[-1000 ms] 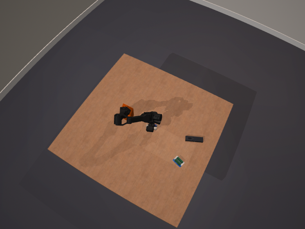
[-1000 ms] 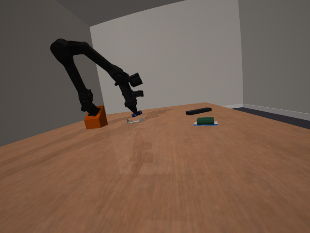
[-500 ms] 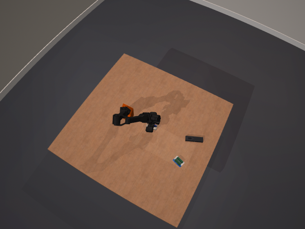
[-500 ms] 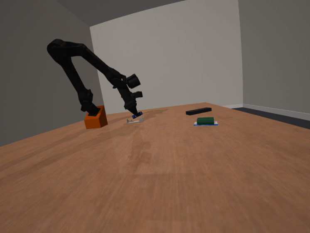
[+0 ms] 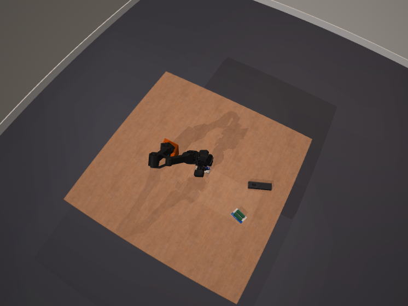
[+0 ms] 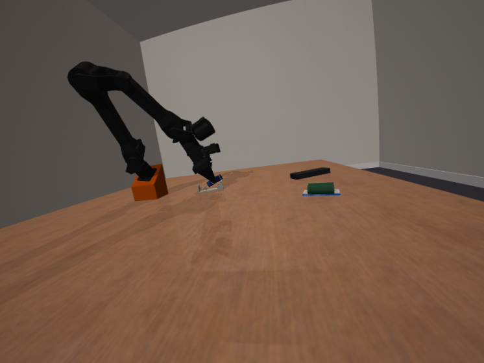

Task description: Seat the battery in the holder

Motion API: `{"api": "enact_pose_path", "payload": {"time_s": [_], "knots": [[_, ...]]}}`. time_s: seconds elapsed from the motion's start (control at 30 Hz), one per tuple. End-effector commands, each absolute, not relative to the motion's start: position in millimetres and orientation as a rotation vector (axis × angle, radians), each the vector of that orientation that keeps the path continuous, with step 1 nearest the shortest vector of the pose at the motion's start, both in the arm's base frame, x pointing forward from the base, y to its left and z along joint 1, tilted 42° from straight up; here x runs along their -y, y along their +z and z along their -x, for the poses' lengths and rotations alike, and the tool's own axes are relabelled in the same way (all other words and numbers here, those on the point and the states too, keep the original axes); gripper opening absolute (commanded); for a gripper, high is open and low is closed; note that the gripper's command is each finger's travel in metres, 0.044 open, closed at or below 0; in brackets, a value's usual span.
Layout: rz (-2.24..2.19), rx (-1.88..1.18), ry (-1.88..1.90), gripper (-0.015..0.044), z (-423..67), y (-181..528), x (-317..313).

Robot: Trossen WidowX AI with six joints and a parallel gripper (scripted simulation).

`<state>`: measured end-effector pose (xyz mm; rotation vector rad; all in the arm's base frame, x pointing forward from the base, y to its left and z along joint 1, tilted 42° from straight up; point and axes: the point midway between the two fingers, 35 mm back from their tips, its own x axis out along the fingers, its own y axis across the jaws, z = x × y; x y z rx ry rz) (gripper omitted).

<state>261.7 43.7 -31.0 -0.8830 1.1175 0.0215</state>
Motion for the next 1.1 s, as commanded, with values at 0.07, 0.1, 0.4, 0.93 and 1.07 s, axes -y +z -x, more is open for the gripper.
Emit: {"api": "enact_pose_path", "payload": {"time_s": [0.07, 0.1, 0.4, 0.93, 1.07], "knots": [[0.882, -1.09, 0.044, 0.0073, -258, -33, -40], [0.882, -1.085, 0.047, 0.0073, -258, -33, -40], [0.88, -1.036, 0.074, 0.0073, -256, -33, -36], [0.882, -1.023, 0.082, 0.0073, -248, -34, -29], [0.882, -1.022, 0.082, 0.0073, -245, -33, -28]]}}
